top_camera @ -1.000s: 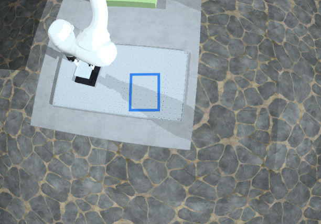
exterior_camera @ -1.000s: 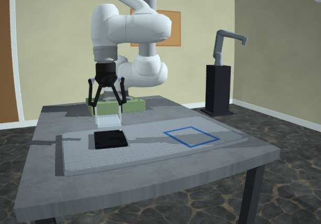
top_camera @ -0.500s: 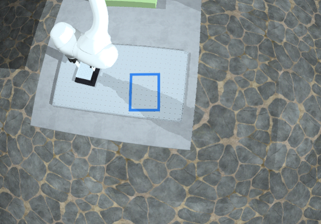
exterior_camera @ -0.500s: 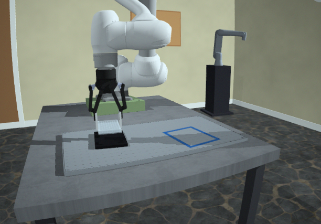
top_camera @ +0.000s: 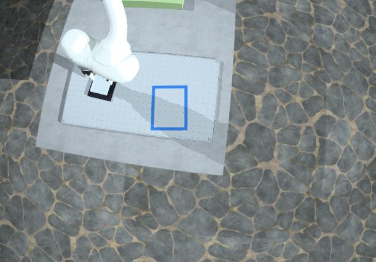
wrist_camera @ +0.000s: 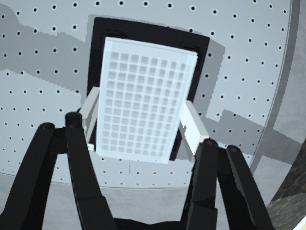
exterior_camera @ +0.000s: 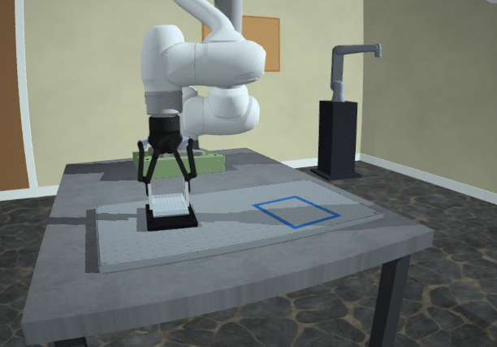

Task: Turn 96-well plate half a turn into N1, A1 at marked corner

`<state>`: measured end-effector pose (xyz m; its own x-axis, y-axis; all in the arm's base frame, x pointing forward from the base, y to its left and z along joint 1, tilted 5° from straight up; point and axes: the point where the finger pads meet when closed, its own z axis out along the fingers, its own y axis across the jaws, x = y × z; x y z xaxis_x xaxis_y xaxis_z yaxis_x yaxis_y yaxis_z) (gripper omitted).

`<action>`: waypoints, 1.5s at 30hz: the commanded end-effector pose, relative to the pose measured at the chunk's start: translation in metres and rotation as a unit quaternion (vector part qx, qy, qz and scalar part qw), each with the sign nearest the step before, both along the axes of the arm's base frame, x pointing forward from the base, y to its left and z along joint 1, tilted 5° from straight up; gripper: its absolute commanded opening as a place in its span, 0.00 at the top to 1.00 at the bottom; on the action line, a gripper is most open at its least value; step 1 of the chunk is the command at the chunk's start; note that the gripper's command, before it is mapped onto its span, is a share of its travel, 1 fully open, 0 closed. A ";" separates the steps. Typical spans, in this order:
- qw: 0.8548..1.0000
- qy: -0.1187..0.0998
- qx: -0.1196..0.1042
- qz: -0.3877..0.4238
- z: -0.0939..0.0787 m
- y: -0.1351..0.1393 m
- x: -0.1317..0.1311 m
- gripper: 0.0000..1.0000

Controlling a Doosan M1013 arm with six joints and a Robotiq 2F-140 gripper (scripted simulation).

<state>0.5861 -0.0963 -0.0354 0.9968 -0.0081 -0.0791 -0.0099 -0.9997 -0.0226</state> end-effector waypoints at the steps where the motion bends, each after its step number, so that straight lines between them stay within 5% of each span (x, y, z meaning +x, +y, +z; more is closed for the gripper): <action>1: 1.000 0.000 0.000 0.000 -0.003 0.000 0.000 1.00; 45: 1.000 0.000 0.000 0.000 -0.009 0.000 -0.001 1.00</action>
